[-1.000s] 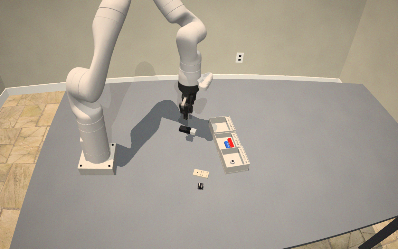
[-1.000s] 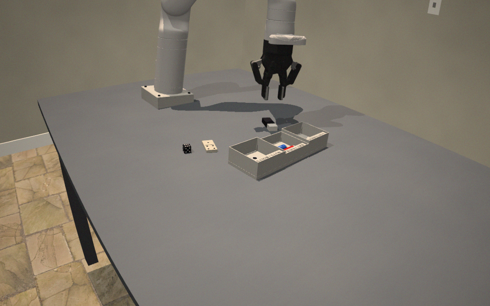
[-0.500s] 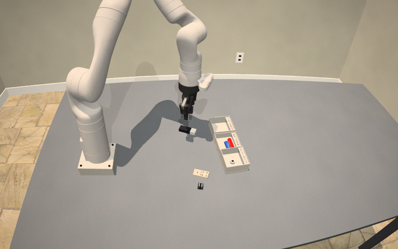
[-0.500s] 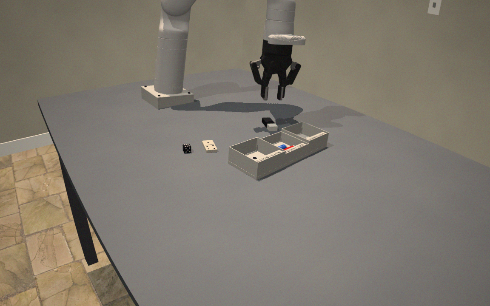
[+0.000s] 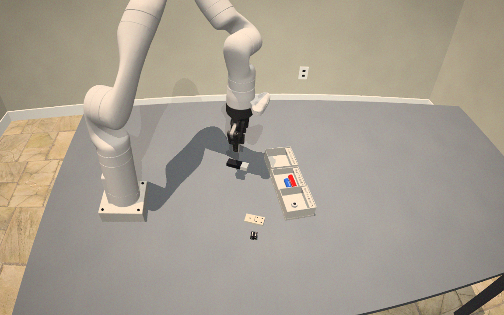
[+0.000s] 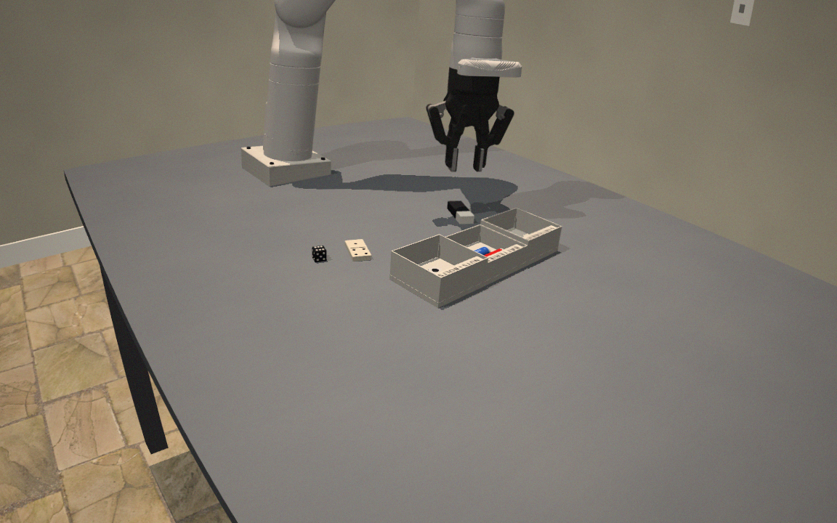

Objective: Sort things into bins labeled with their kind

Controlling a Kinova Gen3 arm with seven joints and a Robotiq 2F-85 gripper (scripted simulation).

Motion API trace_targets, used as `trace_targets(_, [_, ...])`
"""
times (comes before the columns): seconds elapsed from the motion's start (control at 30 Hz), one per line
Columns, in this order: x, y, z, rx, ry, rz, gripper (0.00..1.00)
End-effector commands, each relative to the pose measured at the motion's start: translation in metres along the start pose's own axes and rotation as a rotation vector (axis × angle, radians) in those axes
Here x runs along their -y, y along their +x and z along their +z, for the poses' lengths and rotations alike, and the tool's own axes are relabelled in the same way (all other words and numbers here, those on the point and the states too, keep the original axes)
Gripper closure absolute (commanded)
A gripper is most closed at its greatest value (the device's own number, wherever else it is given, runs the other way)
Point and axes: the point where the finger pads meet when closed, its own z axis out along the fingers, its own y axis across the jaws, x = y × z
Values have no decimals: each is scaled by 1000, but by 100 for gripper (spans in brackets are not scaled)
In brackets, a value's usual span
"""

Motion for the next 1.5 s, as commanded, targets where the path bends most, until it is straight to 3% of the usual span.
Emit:
trace_targets(0.0, [0,0,0,-1,1,0,62])
trace_targets(0.17, [0,0,0,-1,1,0,62])
trace_targets(0.33, [0,0,12,-1,1,0,62])
trace_targets(0.73, [-6,2,60,-1,1,0,62])
trace_targets(1.47, [-1,0,61,-1,1,0,62])
